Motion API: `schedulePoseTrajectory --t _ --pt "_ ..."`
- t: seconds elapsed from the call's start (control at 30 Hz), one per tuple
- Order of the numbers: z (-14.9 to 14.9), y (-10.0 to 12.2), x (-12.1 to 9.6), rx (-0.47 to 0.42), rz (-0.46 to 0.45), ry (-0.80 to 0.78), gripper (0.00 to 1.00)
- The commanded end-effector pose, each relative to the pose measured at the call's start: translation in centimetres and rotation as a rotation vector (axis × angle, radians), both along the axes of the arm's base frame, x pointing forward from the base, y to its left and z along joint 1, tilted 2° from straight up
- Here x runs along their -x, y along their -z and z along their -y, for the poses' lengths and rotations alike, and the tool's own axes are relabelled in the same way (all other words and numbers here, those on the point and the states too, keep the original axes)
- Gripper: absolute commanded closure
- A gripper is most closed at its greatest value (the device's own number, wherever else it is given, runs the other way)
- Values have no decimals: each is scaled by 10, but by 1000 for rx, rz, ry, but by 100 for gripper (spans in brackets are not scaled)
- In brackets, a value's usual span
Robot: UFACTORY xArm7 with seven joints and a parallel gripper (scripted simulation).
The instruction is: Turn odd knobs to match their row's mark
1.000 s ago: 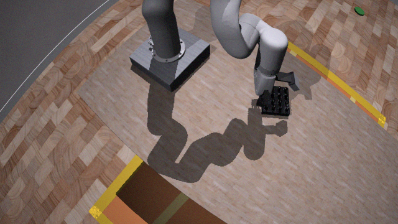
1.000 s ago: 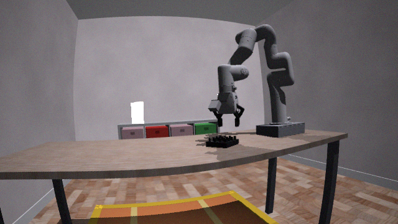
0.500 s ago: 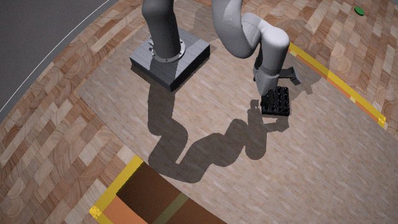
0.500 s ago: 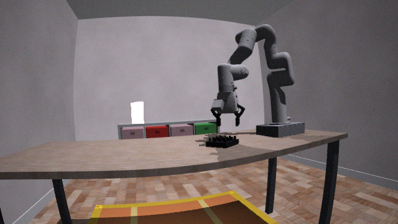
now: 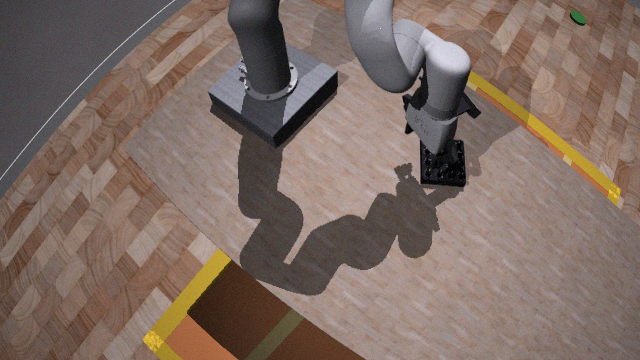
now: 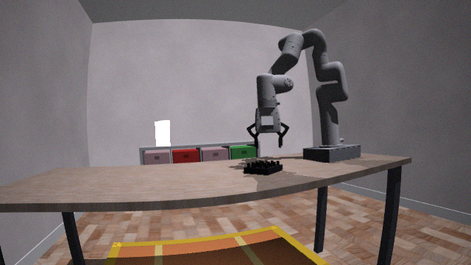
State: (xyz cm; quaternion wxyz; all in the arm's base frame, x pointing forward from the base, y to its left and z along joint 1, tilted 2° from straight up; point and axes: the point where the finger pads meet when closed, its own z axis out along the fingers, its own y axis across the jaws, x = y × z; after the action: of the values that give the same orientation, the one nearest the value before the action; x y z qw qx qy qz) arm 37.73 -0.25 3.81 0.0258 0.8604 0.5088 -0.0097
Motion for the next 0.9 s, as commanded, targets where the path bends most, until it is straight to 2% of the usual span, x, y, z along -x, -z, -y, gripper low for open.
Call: schedulePoseTrajectory --t 0.0,0.17,0.23,0.27,0.73,0.8,0.87 --pt "-1 -3 -4 -16 -10 -155 0" --pt "-3 -5 -7 -15 -16 -292 0" --pt "-3 -5 -7 -15 -16 -292 0" --pt "-3 -6 -8 -14 -19 -372 0" --pt "-7 -11 -15 -11 -36 -741 0" --pt "-7 -11 -15 -11 -36 -741 0" --pt "-7 -12 -17 -10 -40 -833 0"
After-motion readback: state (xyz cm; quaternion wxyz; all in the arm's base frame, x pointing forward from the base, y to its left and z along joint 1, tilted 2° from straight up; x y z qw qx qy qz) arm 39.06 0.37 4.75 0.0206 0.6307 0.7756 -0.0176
